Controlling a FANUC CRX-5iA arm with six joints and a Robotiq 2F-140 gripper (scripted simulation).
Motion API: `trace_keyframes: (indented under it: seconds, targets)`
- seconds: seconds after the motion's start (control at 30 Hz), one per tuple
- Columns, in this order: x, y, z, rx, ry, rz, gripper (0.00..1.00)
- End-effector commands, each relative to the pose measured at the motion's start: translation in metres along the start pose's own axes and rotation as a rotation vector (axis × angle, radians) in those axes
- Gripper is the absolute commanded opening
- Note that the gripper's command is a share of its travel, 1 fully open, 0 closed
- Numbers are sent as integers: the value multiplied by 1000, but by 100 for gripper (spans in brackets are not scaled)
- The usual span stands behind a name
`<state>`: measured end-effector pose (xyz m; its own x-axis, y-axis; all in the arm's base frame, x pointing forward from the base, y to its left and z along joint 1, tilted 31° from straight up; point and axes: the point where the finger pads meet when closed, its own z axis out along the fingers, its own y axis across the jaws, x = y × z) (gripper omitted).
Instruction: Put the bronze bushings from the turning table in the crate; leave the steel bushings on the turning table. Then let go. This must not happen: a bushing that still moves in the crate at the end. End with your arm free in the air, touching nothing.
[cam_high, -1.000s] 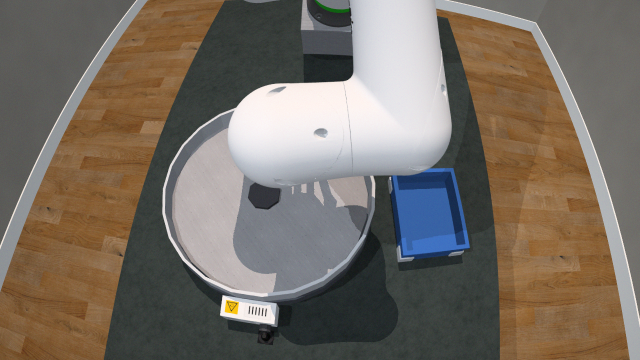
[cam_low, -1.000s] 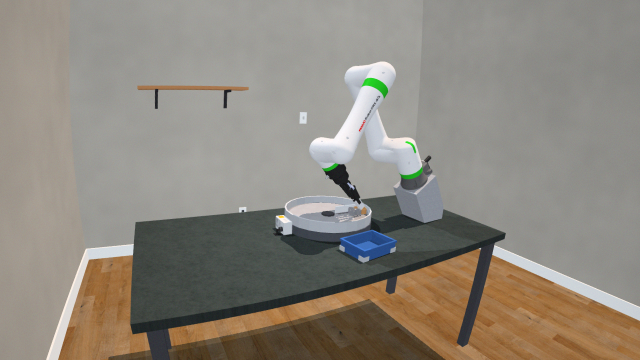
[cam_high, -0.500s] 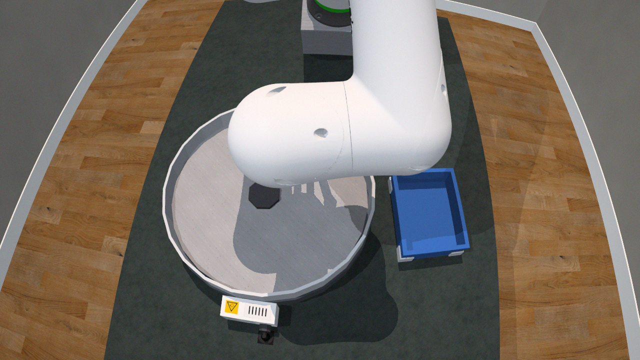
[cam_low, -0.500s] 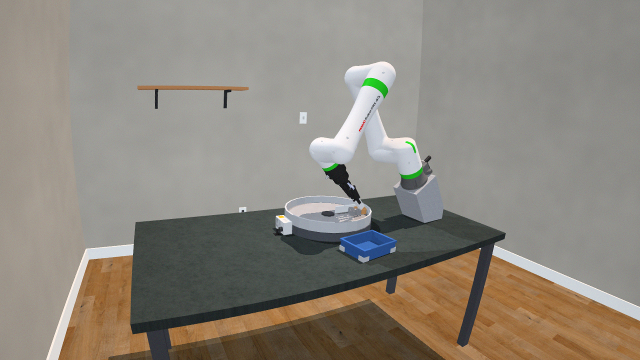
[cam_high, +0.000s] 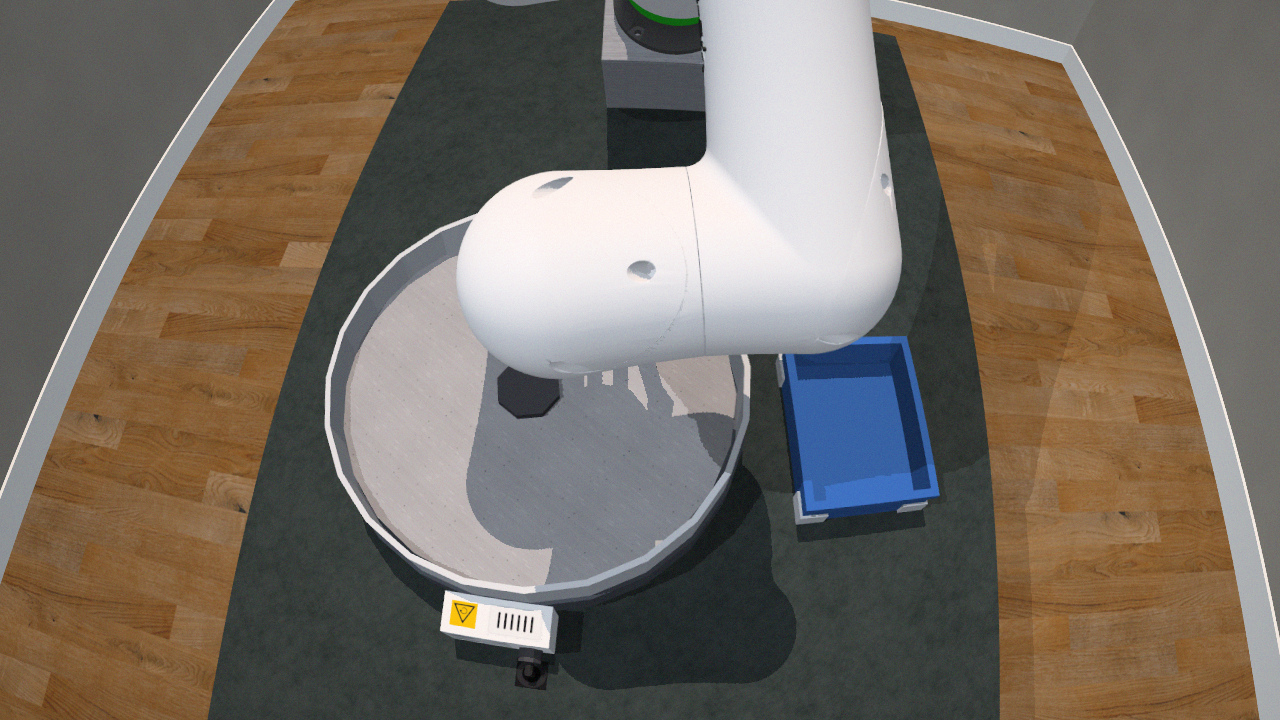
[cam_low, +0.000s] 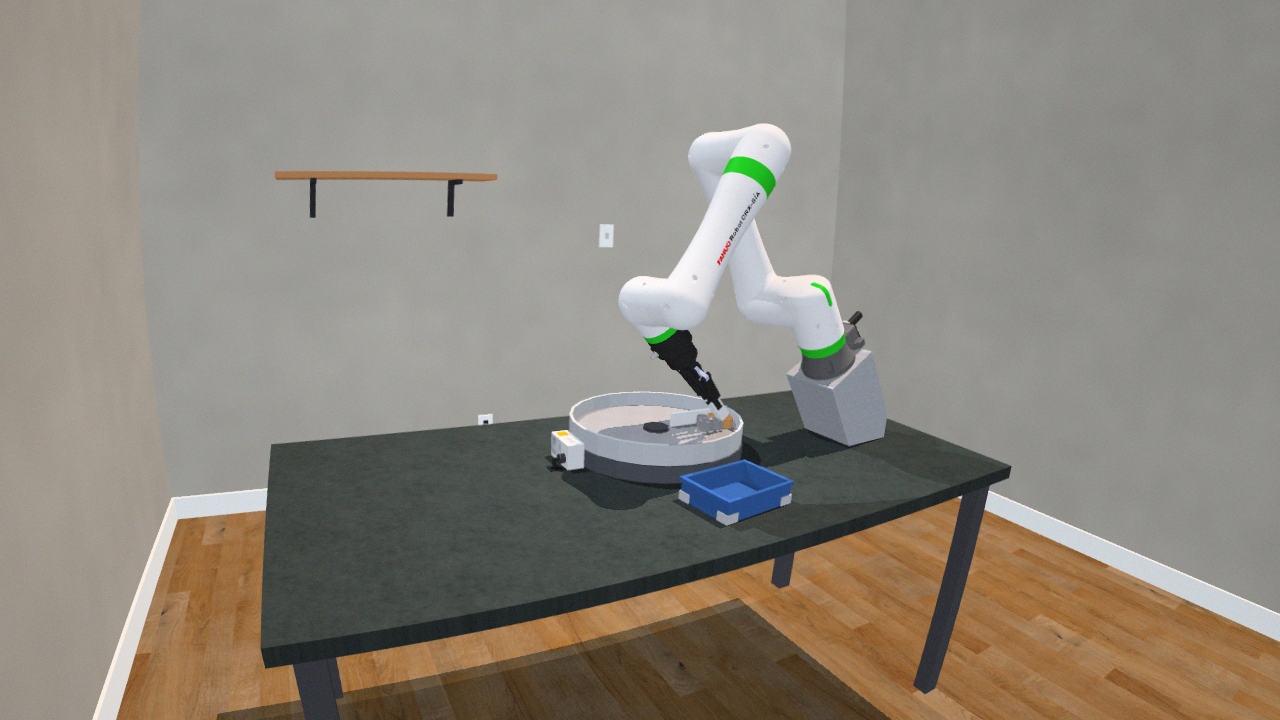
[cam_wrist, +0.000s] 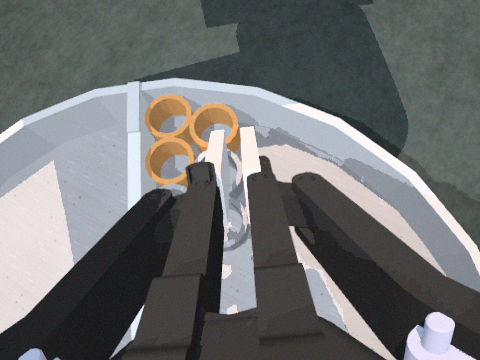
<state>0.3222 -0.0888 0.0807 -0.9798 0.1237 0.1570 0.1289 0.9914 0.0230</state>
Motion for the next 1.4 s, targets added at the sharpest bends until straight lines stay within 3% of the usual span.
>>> trace_keyframes:
  seconds: [0.0,1.37]
  targets:
    - [-3,0,3,0,0,0,6]
    - [-5,0,6,0,0,0,6]
